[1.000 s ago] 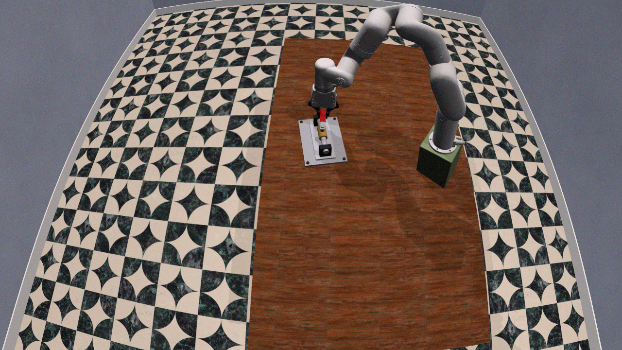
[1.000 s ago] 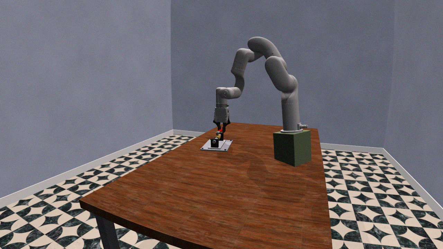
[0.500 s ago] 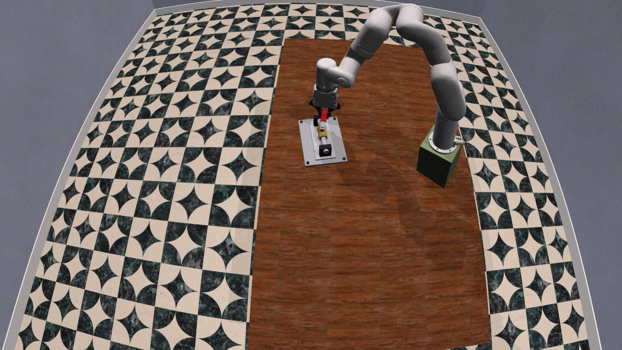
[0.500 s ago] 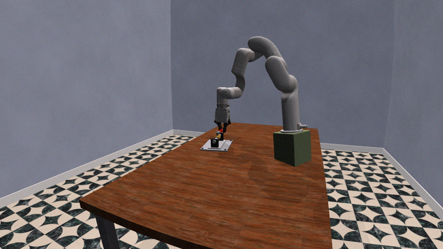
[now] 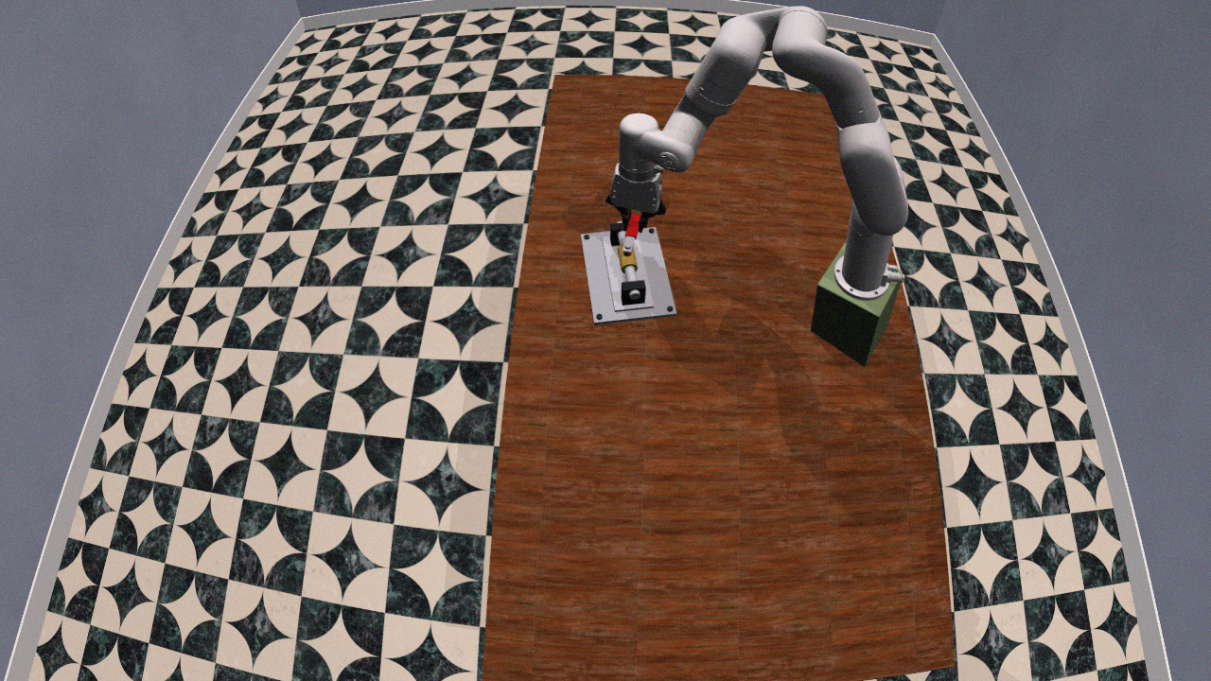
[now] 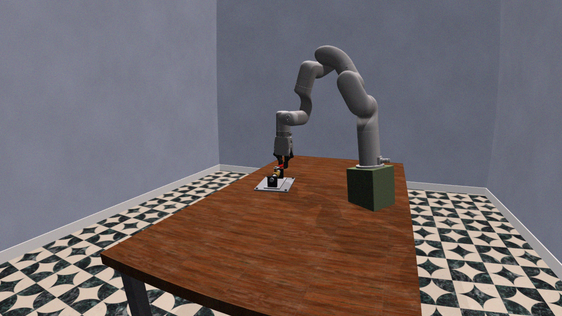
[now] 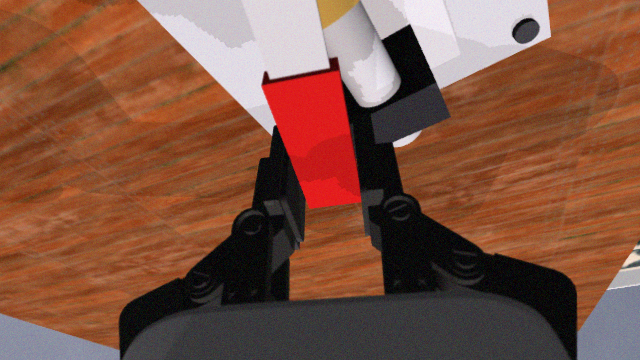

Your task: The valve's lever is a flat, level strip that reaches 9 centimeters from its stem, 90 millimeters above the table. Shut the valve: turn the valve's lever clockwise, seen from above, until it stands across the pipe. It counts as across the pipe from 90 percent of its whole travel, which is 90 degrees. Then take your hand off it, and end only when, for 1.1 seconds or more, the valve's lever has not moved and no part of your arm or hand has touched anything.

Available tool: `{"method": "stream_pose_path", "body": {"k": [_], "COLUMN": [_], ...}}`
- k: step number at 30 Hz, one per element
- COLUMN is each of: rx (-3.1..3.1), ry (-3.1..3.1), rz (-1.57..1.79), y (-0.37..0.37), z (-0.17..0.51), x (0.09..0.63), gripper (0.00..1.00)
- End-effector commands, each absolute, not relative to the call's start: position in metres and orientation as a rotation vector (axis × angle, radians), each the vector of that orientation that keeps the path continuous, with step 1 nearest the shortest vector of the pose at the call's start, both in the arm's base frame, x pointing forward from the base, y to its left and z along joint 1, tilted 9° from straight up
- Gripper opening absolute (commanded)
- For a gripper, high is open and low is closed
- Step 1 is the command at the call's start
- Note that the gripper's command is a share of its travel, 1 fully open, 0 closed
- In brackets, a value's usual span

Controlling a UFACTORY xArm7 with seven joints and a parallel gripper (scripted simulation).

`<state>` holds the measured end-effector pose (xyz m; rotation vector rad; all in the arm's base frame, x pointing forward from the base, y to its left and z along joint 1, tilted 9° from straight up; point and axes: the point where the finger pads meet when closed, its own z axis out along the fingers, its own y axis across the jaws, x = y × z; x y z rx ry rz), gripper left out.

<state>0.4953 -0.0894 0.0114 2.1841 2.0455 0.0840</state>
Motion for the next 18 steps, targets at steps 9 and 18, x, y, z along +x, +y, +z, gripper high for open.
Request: {"method": "stream_pose_path", "body": {"k": [9,18], "rx": [2.253,2.306], "ry": [1.976,1.916], "rz": [0.088,0.094], "y": [-0.0894,-0.0888], "z": [0.0116,0.0110], "x": [0.4892,0.4853], "gripper": [0.00,0.00]}}
